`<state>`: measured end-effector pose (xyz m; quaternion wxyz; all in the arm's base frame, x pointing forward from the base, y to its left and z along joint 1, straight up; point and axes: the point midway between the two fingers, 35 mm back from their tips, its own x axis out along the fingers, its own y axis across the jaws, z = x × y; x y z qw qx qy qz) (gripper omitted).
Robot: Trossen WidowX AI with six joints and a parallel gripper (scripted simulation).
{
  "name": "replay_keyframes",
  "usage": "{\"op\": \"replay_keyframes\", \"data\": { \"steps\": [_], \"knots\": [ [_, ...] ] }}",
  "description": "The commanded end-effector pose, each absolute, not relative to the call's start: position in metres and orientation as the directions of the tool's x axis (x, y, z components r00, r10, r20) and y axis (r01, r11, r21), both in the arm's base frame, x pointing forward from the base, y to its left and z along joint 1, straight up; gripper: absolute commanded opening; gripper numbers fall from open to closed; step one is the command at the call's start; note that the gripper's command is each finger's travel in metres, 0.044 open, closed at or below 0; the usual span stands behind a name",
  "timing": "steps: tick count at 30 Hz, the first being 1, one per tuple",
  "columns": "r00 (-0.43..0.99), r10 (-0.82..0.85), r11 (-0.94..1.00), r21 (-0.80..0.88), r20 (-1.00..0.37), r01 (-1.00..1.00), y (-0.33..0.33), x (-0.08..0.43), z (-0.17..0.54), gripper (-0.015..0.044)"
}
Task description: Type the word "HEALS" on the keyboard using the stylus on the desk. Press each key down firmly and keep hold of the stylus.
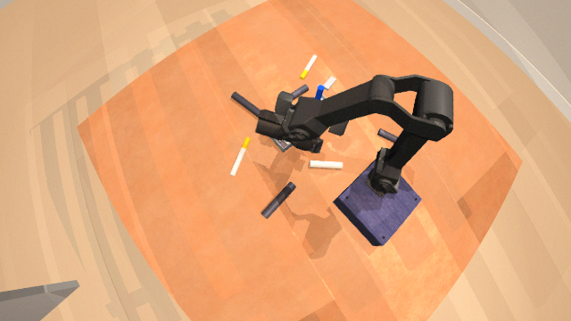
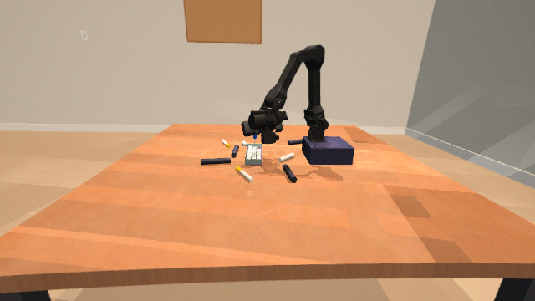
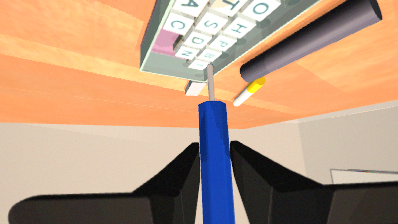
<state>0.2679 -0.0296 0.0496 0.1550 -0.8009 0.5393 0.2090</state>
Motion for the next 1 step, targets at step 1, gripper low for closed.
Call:
{"op": "replay_keyframes", "data": {
  "steps": [1],
  "knots": [
    [0.335,-0.799,-0.372,-0.026,-0.500,-0.928,-0.0291,0.2698,0.0530,0.0081]
  ]
}}
